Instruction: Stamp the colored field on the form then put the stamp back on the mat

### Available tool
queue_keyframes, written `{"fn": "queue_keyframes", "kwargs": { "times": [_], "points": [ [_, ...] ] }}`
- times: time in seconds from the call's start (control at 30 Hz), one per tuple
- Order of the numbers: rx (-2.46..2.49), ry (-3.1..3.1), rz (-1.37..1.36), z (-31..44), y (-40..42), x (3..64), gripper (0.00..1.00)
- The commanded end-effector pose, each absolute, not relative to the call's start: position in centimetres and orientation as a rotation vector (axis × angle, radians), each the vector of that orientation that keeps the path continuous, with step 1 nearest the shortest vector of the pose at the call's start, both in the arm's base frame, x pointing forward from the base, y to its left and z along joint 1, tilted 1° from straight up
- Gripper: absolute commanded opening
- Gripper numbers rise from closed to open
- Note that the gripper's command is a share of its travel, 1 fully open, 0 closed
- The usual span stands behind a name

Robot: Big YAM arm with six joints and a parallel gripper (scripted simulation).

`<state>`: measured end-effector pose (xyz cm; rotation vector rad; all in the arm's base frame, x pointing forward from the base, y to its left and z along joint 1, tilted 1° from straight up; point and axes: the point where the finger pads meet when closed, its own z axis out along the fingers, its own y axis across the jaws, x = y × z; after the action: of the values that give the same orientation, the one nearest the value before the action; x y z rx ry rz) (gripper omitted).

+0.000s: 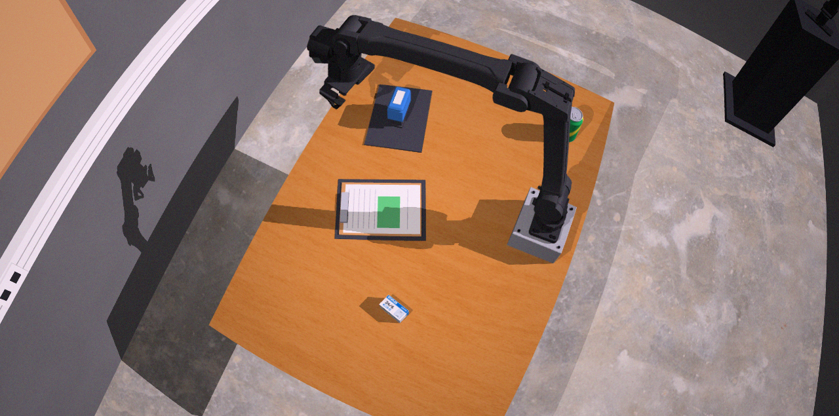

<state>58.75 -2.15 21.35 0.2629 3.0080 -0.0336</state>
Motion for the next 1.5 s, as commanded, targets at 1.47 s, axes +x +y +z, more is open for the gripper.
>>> {"fn": "queue_keyframes", "kwargs": {
  "times": [1.47],
  "points": [
    [2.067, 2.305, 0.006, 9.5, -20.1, 53.5, 1.00]
  ]
}}
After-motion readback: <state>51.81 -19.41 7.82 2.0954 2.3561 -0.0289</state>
